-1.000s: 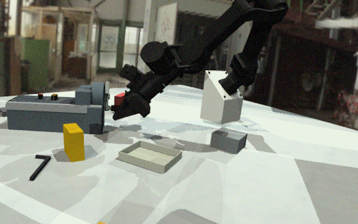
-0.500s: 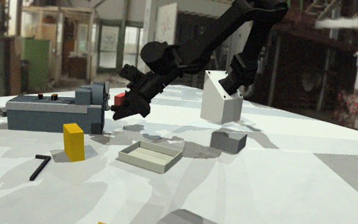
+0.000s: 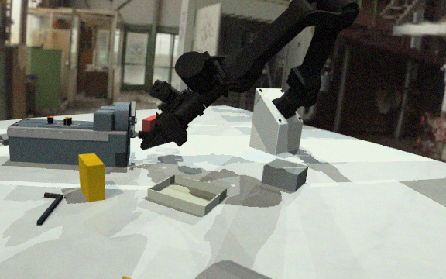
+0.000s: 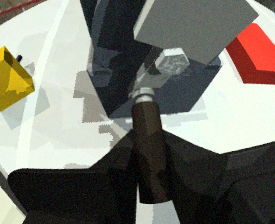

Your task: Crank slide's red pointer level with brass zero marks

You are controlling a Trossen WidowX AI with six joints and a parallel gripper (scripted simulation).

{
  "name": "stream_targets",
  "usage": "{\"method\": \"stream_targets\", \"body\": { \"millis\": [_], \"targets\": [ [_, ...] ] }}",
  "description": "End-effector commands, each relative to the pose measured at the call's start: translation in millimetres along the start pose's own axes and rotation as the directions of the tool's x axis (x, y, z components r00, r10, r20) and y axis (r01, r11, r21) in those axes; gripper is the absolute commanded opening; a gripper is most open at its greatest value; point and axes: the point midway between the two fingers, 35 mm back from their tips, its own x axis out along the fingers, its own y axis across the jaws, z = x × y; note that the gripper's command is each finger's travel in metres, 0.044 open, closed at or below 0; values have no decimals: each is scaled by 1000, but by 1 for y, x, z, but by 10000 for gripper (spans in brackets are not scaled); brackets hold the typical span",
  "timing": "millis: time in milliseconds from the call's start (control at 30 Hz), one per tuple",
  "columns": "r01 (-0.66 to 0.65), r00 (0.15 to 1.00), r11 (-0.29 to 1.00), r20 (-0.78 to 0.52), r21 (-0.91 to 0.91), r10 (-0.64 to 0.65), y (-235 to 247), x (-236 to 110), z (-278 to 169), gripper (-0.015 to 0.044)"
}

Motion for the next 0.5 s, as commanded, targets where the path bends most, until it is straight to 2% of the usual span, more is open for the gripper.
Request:
{"method": "stream_targets", "body": {
  "millis": [0, 467],
  "targets": [
    [-5, 1000, 1000, 1, 4, 5, 1, 0, 0, 0],
    [0, 1000, 1000, 0, 0, 0, 0, 0, 0, 0]
  ]
}}
